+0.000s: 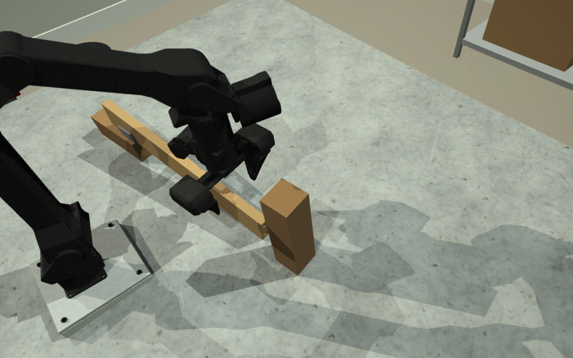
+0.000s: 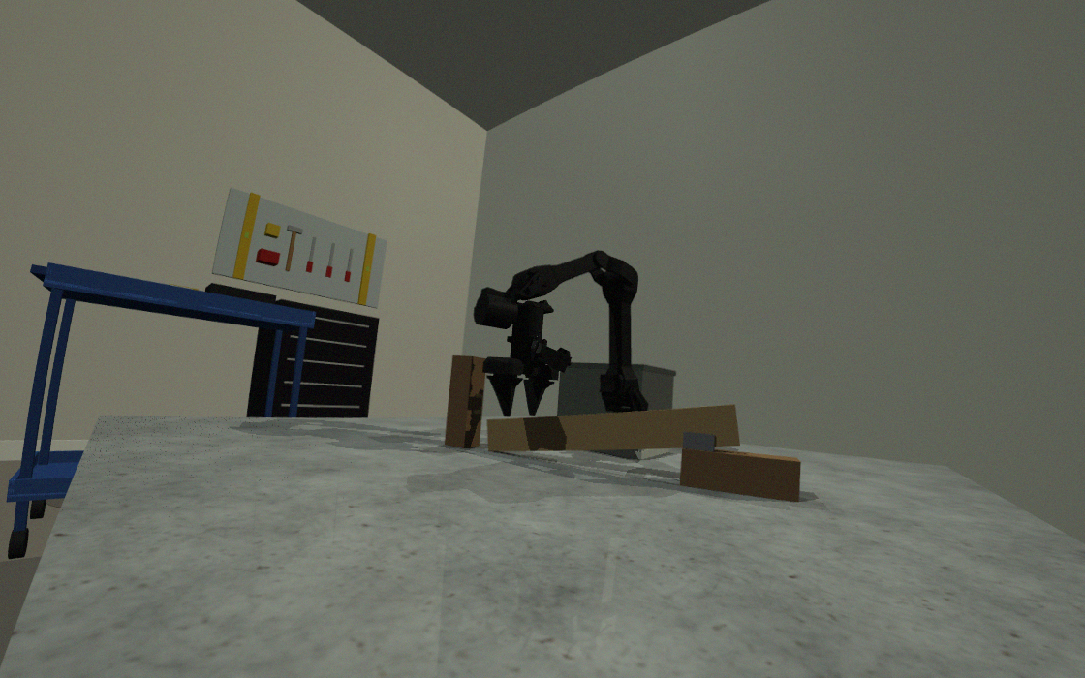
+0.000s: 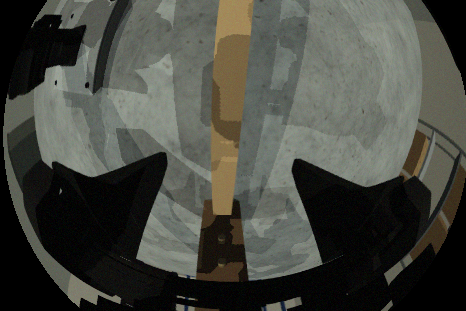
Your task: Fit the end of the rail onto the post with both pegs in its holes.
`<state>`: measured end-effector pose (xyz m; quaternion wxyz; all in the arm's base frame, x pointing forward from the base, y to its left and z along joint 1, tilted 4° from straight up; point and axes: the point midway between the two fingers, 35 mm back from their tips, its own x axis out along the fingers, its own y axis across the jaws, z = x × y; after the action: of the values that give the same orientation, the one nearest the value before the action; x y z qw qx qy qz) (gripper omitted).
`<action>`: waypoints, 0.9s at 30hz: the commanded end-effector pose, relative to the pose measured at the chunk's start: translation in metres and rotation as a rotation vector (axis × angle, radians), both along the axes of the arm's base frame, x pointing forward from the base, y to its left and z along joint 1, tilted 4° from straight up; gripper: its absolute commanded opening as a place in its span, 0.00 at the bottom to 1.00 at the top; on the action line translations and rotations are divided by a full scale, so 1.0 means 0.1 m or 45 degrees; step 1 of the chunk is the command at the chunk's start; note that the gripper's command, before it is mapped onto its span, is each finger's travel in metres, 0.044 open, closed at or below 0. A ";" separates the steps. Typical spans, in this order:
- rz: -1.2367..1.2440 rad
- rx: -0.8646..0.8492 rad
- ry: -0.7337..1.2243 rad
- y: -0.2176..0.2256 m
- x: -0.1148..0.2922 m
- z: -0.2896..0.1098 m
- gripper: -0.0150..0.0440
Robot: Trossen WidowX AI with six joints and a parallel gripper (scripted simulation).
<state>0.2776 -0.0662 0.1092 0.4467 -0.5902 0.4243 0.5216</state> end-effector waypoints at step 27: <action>0.006 -0.003 0.008 -0.02 0.01 -0.50 1.00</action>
<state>0.2796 -0.0682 0.0650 0.4464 -0.5904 0.4243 0.5216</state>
